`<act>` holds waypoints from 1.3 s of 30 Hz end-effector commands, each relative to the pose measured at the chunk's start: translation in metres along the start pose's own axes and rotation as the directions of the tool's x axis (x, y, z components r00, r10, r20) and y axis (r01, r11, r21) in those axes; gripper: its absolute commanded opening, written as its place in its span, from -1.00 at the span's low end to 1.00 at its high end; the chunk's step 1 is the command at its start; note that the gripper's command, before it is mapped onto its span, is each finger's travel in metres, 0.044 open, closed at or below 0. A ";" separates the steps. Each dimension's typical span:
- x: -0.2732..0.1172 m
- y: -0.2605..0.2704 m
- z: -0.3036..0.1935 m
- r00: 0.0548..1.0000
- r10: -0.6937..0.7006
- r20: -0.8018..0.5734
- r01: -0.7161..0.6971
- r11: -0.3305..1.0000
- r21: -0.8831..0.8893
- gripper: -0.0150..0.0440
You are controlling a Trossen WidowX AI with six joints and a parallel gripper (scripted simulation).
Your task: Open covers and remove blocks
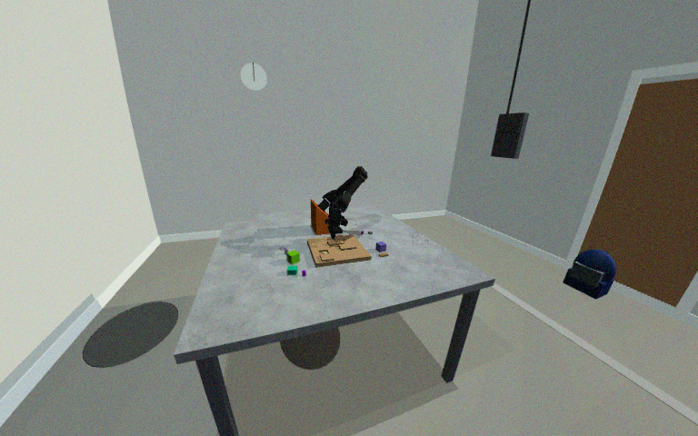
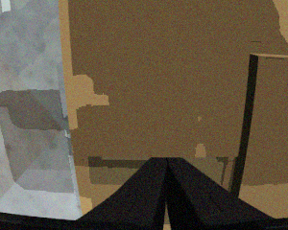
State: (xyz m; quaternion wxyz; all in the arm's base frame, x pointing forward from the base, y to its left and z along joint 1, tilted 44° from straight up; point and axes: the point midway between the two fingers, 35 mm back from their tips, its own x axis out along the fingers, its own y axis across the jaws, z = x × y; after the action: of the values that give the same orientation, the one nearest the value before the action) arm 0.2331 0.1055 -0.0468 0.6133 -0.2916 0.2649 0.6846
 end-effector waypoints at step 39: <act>0.000 0.000 0.041 1.000 -0.003 0.008 0.003 1.000 0.001 -0.49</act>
State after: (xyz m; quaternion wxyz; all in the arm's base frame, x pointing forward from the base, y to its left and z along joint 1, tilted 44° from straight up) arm 0.2312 0.1321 -0.0212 0.6143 -0.2924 0.2643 0.6836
